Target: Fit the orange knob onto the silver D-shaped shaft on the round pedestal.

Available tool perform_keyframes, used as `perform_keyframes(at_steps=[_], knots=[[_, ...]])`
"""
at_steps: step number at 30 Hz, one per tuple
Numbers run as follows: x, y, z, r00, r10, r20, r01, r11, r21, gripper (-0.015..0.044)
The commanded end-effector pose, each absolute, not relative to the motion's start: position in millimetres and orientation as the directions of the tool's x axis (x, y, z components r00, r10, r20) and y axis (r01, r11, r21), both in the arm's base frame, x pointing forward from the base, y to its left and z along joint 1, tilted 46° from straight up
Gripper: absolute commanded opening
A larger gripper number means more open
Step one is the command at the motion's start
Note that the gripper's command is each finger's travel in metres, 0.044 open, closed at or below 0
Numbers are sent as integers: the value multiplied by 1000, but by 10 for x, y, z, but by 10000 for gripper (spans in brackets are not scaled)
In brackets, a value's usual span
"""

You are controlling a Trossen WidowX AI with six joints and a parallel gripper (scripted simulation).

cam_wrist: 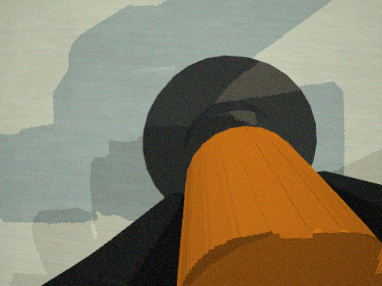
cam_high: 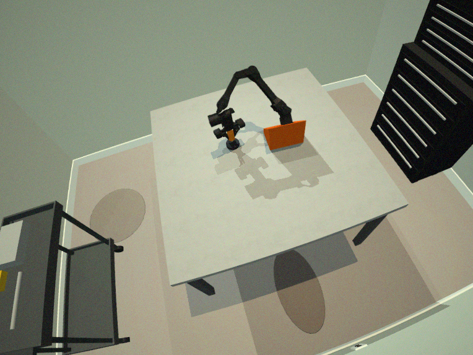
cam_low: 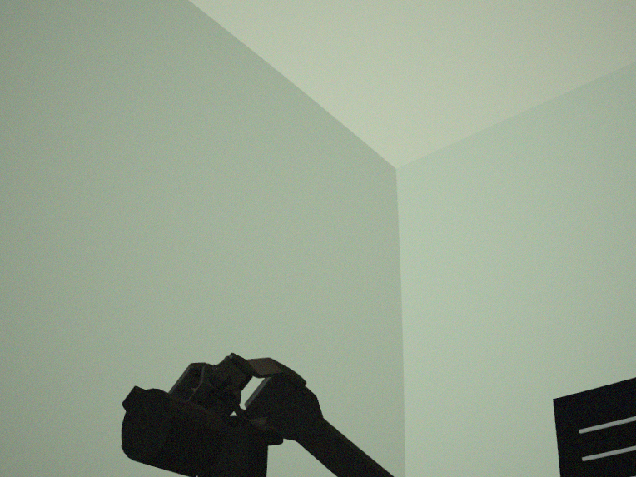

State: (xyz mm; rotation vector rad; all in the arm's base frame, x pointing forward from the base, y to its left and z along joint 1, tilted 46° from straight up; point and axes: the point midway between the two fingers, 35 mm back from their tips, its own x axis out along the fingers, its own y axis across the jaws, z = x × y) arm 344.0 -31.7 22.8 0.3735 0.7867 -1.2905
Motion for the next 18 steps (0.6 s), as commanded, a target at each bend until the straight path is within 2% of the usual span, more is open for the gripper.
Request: perform_keyframes(at_steps=[1,13,18], knots=[[3448,-324,234,74,-711,-699,950,263,-168,0],[3449,-292,258,74,-711,-699,953,257,-161,0],[3447,-286,253,74,-711,-699,988,150,-48,0]])
